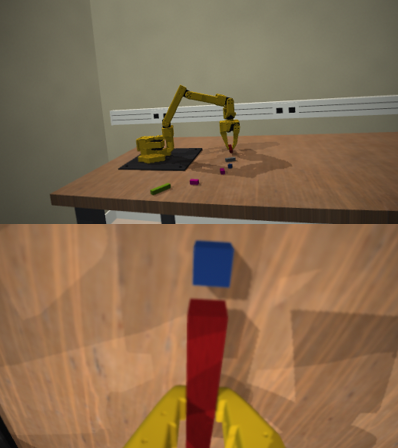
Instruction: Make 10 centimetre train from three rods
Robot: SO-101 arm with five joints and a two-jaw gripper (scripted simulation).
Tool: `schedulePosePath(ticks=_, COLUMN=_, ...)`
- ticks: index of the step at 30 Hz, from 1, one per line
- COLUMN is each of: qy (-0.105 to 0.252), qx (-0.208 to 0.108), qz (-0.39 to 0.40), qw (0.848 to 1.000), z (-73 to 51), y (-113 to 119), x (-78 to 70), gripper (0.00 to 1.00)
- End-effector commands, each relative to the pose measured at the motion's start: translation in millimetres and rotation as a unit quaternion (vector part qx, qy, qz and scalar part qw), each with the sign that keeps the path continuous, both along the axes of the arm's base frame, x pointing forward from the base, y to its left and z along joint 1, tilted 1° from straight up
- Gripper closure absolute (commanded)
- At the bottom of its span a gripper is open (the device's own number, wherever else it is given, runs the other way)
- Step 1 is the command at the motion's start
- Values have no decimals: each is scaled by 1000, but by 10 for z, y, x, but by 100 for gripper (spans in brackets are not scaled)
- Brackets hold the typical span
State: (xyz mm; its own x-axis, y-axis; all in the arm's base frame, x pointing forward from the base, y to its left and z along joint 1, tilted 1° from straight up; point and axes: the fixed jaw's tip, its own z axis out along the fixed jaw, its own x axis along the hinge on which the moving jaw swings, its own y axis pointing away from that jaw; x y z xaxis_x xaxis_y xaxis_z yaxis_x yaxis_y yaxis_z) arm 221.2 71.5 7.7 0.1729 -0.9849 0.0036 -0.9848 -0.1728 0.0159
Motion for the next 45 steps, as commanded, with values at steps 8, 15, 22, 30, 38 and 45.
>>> schedulePosePath(ticks=8, qy=11, qx=-3, qz=-8, qw=1000, z=-48, y=-25, x=-27, gripper=100)
schedulePosePath(ticks=15, qy=9, qx=-2, qz=-7, qw=1000, z=-39, y=-22, x=-20, gripper=100)
schedulePosePath(ticks=22, qy=9, qx=-2, qz=-7, qw=1000, z=-39, y=-22, x=-20, gripper=100)
schedulePosePath(ticks=30, qy=9, qx=-2, qz=-7, qw=1000, z=-41, y=-22, x=-20, gripper=100)
schedulePosePath(ticks=38, qy=9, qx=-2, qz=-7, qw=1000, z=-53, y=-22, x=-20, gripper=100)
schedulePosePath(ticks=45, qy=9, qx=-2, qz=-7, qw=1000, z=-81, y=-22, x=-21, gripper=100)
